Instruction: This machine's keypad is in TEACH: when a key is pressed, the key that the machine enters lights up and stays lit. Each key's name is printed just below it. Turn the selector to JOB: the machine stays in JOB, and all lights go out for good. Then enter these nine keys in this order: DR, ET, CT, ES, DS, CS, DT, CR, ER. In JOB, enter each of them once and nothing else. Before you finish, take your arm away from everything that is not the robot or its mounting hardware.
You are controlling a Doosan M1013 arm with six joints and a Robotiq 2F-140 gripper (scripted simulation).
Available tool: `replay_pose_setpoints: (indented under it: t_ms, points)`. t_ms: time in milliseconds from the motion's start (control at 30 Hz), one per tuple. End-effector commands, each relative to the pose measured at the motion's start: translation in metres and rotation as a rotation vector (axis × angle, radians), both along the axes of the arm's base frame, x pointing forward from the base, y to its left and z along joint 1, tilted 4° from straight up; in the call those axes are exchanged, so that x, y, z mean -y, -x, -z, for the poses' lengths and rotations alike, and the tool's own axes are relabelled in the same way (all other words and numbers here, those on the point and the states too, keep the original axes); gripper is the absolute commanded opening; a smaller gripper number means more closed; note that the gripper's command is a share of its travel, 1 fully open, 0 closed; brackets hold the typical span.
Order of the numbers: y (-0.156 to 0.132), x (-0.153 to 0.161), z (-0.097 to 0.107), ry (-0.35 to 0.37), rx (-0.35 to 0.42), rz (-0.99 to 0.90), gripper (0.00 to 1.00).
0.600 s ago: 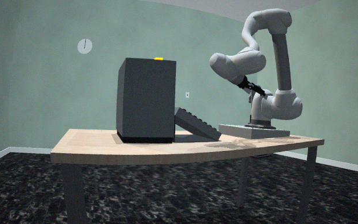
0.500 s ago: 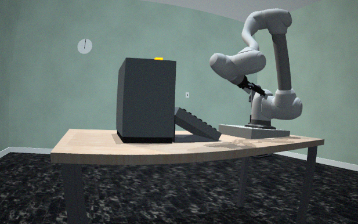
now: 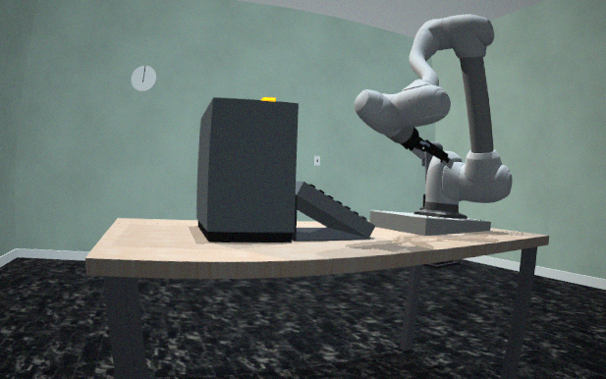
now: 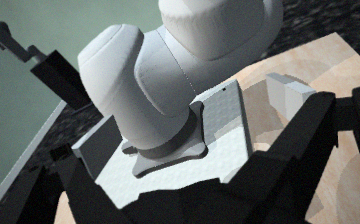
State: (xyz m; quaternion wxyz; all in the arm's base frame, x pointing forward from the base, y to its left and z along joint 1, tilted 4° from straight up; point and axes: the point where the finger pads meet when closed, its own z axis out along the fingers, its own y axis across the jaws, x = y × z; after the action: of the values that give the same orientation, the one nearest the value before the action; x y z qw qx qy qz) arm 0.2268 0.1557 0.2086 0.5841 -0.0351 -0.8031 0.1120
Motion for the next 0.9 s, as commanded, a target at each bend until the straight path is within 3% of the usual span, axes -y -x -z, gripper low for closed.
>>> replay_pose_setpoints:
  t_ms: [0, 333, 633, 733, 867]
  points:
    - [0.0, 0.0, -0.001, 0.0, 0.0, 0.0, 1.0]
    - [-0.002, 0.0, -0.03, 0.0, 0.0, 0.0, 1.0]
    - [-0.006, 0.003, -0.031, 0.008, 0.019, 0.021, 1.0]
    - [-0.019, 0.011, -0.026, 0.039, 0.091, 0.097, 1.0]
    - [-0.06, 0.037, -0.013, 0.121, 0.283, 0.305, 1.0]
